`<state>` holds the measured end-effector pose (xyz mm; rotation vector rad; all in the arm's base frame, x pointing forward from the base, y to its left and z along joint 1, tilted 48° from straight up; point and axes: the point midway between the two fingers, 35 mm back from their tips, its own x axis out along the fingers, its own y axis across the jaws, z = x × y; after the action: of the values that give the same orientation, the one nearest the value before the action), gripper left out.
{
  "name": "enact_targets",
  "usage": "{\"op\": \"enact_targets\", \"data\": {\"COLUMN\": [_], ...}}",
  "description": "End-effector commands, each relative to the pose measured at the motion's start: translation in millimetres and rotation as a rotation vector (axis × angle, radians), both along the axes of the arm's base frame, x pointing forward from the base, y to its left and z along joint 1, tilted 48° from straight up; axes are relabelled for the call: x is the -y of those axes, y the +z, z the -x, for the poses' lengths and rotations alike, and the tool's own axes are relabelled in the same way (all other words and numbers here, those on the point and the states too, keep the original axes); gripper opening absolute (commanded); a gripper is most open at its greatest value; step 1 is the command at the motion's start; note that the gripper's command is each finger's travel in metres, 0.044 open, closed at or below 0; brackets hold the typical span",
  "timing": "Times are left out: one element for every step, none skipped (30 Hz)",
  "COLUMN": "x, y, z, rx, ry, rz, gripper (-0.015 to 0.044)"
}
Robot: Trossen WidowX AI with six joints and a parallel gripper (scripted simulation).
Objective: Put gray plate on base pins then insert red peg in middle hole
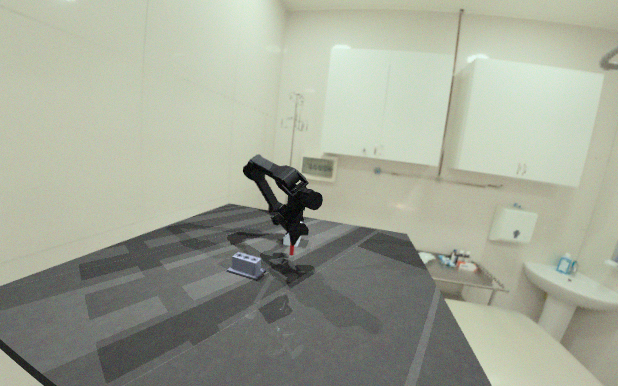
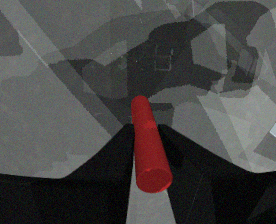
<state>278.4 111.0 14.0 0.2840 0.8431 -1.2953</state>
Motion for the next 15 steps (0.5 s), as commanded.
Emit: {"op": "enact_targets", "data": {"x": [4.3, 5.8, 7.3, 8.9, 10.5, 12.1, 13.7, 15.3, 17.0, 18.6, 20.2, 21.9, 23.6, 25.3, 27.0], "y": [9.6, 11.5, 13.4, 15.2, 17.1, 19.0, 20.9, 22.8, 24.6, 26.5, 28.3, 30.1, 31.9, 33.8, 35.6], "z": [-8.1, -9.7, -11.2, -12.7, -14.2, -15.7, -17.2, -18.6, -19.9, -21.2, -22.5, -23.8, -25.0, -26.2, -27.4], "rx": [0.005, 0.005, 0.005, 0.005, 0.005, 0.005, 0.005, 0.005, 0.005, 0.005, 0.005, 0.005, 0.005, 0.004, 0.004], "ry": [0.007, 0.007, 0.007, 0.007, 0.007, 0.007, 0.007, 0.007, 0.007, 0.007, 0.006, 0.006, 0.006, 0.006, 0.005], "rz": [-0.006, -0.006, -0.006, -0.007, -0.007, -0.007, -0.008, -0.008, -0.008, -0.008, -0.009, -0.009, -0.009, -0.009, -0.009], "gripper": [0.0000, 0.0000, 0.0000, 0.0000, 0.0000, 0.0000, 0.0000, 0.0000, 0.0000, 0.0000, 0.0000, 0.0000, 0.0000, 0.0000, 0.0000]}}
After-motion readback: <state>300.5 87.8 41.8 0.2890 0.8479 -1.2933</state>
